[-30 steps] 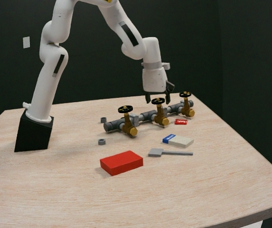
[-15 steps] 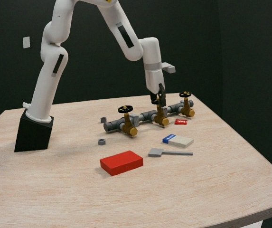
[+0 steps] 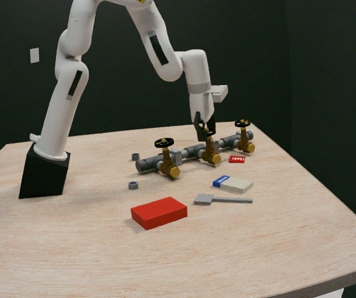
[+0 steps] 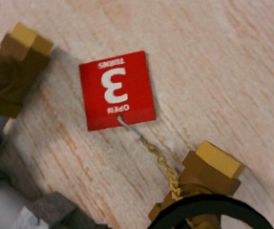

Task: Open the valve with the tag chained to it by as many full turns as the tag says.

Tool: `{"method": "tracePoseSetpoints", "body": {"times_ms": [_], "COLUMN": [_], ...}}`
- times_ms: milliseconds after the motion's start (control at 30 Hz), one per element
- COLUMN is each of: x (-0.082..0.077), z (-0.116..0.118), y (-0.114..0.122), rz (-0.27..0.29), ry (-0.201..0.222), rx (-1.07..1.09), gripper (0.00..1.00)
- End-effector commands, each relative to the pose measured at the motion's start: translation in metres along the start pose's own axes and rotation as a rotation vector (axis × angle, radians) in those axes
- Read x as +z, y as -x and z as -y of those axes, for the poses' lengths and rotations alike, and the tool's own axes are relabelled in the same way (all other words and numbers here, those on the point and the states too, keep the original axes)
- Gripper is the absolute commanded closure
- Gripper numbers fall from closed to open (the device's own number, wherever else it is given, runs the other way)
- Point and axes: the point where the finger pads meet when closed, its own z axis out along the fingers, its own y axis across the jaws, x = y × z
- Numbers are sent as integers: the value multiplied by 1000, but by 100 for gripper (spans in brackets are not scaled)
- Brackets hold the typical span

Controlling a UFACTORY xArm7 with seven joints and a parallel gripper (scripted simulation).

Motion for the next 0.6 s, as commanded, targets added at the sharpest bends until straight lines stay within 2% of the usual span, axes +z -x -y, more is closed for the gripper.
{"method": "tracePoseSetpoints", "body": {"times_ms": [0, 233, 300, 333, 500, 567], "x": [-1, -1, -1, -1, -1, -1], "z": [2, 2, 2, 2, 2, 2], "y": [-1, -1, -1, -1, -1, -1], "rz": [-30, -46, -46, -59, -87, -87], "ry": [26, 26, 26, 39, 78, 78], "rx": [276, 634, 634, 777, 935, 935], "gripper": [0, 0, 0, 0, 0, 0]}}
